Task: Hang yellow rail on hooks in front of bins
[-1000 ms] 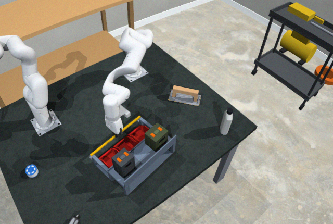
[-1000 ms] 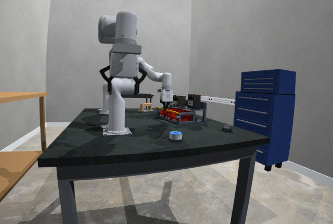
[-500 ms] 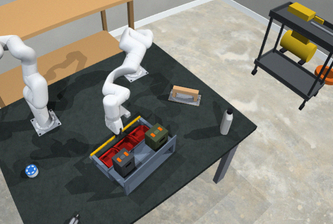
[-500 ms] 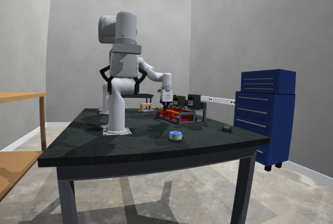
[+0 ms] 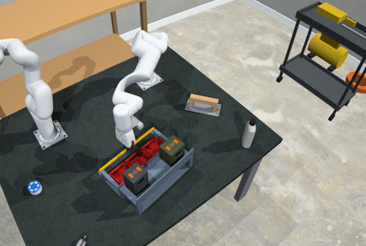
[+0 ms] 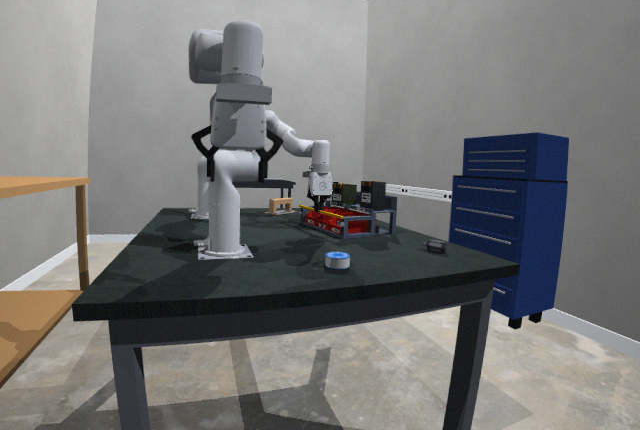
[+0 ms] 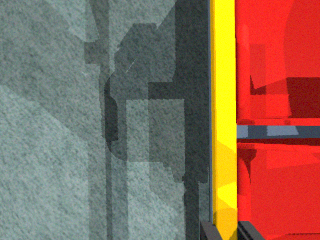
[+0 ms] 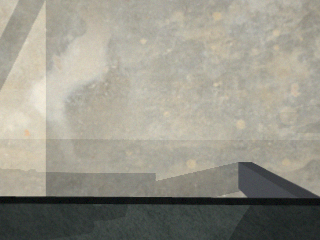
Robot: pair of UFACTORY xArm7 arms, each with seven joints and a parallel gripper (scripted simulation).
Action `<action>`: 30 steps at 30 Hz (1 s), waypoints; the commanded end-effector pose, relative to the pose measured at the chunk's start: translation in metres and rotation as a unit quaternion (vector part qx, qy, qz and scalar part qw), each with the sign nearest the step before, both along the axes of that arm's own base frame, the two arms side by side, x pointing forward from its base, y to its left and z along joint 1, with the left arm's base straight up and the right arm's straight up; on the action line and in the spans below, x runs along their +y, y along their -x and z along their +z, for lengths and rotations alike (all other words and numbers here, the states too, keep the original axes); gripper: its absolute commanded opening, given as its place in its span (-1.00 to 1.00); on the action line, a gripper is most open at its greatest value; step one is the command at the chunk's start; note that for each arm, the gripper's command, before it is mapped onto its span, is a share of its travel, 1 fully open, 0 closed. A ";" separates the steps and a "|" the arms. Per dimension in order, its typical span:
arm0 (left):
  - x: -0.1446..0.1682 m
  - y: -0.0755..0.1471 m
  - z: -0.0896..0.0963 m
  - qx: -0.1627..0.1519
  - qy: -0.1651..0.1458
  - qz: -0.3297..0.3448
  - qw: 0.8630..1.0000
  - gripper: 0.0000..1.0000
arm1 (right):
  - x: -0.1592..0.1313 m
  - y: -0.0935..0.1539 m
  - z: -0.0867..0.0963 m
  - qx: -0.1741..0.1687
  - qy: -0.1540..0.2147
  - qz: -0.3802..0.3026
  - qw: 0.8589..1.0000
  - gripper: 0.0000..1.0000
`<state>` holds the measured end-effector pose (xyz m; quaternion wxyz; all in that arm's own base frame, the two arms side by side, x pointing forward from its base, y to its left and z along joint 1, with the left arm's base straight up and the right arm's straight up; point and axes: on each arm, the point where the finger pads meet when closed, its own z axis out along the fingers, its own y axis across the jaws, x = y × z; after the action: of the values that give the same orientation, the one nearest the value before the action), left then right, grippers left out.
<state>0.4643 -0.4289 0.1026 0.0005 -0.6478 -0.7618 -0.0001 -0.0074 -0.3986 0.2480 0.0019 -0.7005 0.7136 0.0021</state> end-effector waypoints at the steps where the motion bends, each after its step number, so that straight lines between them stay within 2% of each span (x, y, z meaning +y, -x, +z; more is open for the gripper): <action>1: -0.002 -0.001 0.003 -0.002 0.003 0.000 1.000 -1.00 | -0.001 0.000 0.002 0.000 0.003 0.000 1.000 1.00; 30: -0.002 -0.001 0.000 -0.002 0.003 0.000 1.000 -1.00 | -0.001 0.000 0.002 0.000 0.003 0.000 1.000 1.00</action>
<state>0.4643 -0.4289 0.0996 0.0005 -0.6478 -0.7618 -0.0001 -0.0074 -0.3986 0.2480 0.0019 -0.7005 0.7136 0.0021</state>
